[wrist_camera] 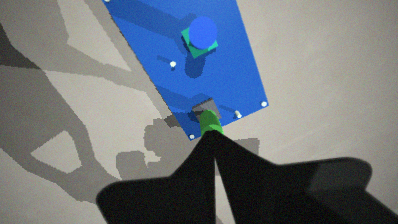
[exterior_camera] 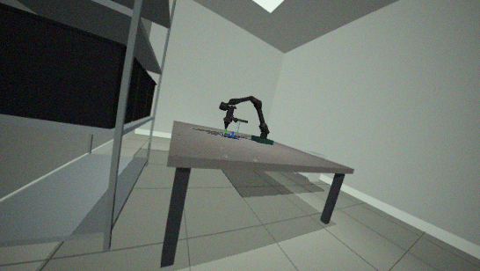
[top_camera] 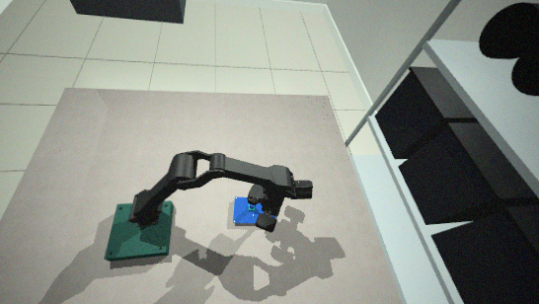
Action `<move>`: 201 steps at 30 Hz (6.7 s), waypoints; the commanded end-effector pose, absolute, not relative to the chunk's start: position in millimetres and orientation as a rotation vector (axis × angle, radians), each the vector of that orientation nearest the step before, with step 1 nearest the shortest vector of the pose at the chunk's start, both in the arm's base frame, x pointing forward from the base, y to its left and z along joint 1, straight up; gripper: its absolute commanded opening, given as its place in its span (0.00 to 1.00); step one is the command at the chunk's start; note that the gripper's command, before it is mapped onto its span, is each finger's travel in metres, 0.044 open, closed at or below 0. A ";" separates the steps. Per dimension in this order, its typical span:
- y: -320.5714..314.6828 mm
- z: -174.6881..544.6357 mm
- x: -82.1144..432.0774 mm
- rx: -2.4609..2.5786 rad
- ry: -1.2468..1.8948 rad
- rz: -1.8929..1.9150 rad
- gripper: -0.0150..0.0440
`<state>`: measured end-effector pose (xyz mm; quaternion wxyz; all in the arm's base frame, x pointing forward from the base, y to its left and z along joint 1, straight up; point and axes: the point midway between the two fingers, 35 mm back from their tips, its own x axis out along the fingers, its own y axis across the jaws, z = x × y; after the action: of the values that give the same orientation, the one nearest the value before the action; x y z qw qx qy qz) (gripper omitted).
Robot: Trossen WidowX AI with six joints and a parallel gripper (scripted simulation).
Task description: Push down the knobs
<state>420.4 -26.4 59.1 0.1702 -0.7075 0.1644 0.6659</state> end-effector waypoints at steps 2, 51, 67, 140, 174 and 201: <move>-25.7 34.2 424.3 -1.988 0.462 1.920 0.25; -25.7 32.0 424.3 -1.988 0.462 1.920 0.25; -25.7 31.2 424.3 -1.988 0.462 1.920 0.25; -25.8 54.6 424.6 -1.988 0.462 1.920 0.25; -15.3 99.3 353.9 -1.979 0.469 1.929 0.97; -2.4 94.1 231.3 -1.973 0.464 1.937 1.00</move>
<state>230.9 -3.3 93.2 0.1640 -0.6924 0.1635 0.6833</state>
